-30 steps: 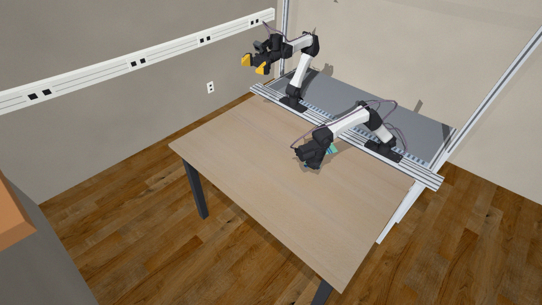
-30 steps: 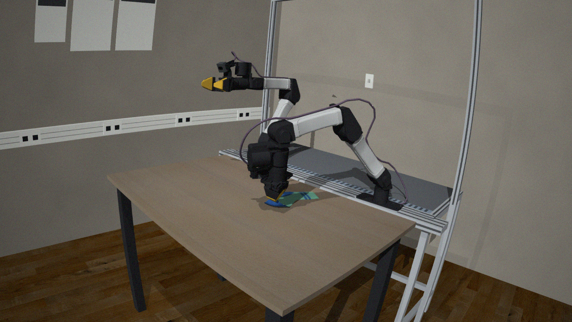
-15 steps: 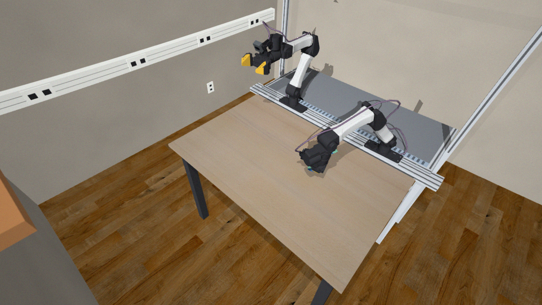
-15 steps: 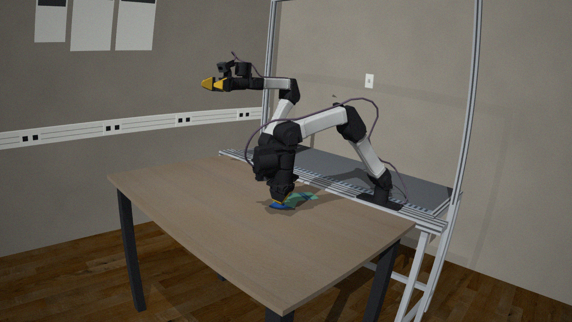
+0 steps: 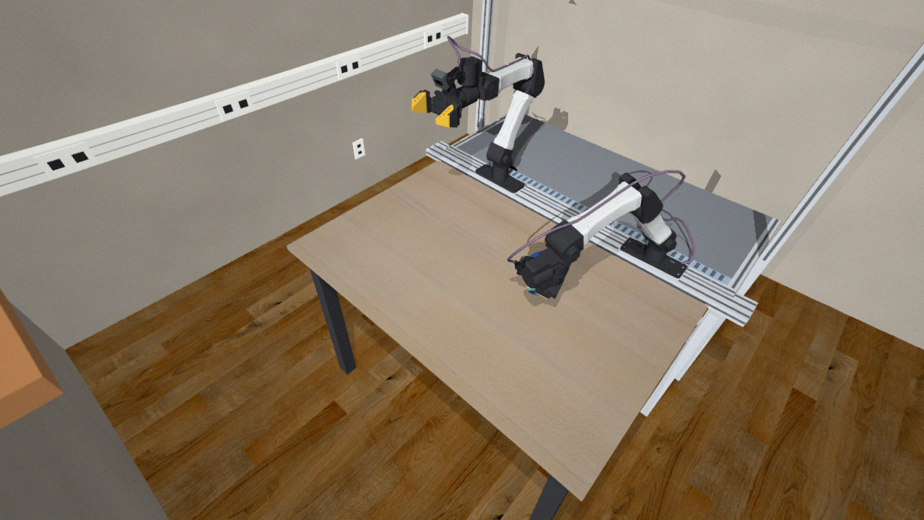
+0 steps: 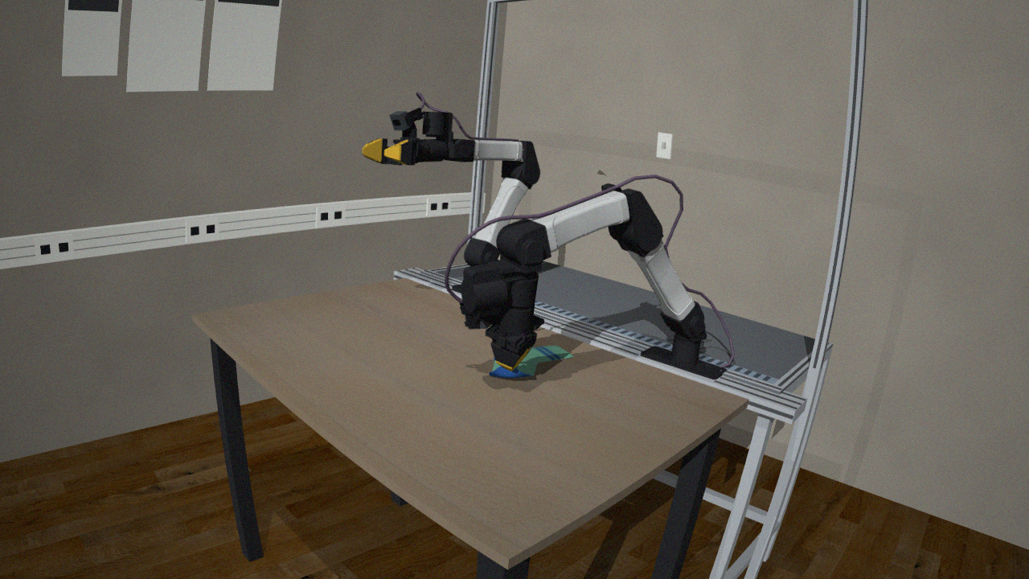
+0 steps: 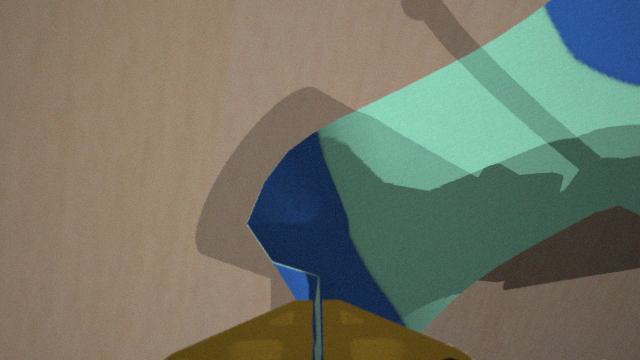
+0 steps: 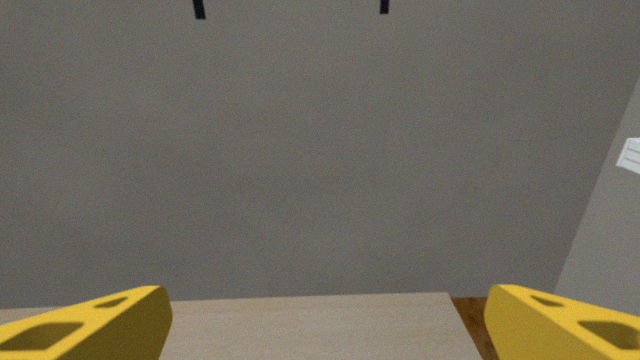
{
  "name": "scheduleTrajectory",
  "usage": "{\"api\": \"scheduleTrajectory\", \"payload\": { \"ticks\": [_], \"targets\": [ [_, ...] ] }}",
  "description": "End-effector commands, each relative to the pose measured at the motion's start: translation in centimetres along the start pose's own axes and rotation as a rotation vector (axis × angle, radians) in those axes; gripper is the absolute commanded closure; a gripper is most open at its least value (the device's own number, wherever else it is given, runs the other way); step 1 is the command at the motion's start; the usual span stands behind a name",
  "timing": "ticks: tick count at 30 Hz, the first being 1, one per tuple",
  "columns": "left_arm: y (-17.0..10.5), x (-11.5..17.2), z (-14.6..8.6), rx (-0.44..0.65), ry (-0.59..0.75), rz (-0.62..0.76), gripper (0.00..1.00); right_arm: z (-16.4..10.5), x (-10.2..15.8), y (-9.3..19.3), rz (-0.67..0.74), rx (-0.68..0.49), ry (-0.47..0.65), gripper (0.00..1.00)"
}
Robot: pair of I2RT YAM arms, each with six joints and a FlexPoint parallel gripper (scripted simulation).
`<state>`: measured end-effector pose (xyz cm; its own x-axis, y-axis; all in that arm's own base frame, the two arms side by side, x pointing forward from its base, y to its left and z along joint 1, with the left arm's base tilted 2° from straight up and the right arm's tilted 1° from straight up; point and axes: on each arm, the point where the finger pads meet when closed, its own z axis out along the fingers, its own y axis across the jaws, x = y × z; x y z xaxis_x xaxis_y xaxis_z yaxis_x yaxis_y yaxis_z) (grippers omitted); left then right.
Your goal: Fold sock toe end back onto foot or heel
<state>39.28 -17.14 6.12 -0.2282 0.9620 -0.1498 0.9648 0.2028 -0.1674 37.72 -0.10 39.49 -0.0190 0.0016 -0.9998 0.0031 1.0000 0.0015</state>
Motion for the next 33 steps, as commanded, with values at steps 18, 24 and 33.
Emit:
{"api": "scheduleTrajectory", "payload": {
  "ticks": [18, 24, 33],
  "targets": [
    [0.8, 3.0, -2.1, -0.035, -0.022, 0.016, 0.95, -0.2, -0.7, 0.1, -0.002, -0.003, -0.019, 0.00],
    [1.0, 4.6, -2.4, -0.030, -0.009, 0.026, 0.95, -0.2, -0.7, 0.1, -0.002, -0.003, -0.019, 0.00],
    [1.1, 5.4, -2.9, -0.026, -0.019, 0.018, 0.95, -0.2, -0.7, 0.1, -0.002, -0.003, -0.019, 0.00]
  ]
}}
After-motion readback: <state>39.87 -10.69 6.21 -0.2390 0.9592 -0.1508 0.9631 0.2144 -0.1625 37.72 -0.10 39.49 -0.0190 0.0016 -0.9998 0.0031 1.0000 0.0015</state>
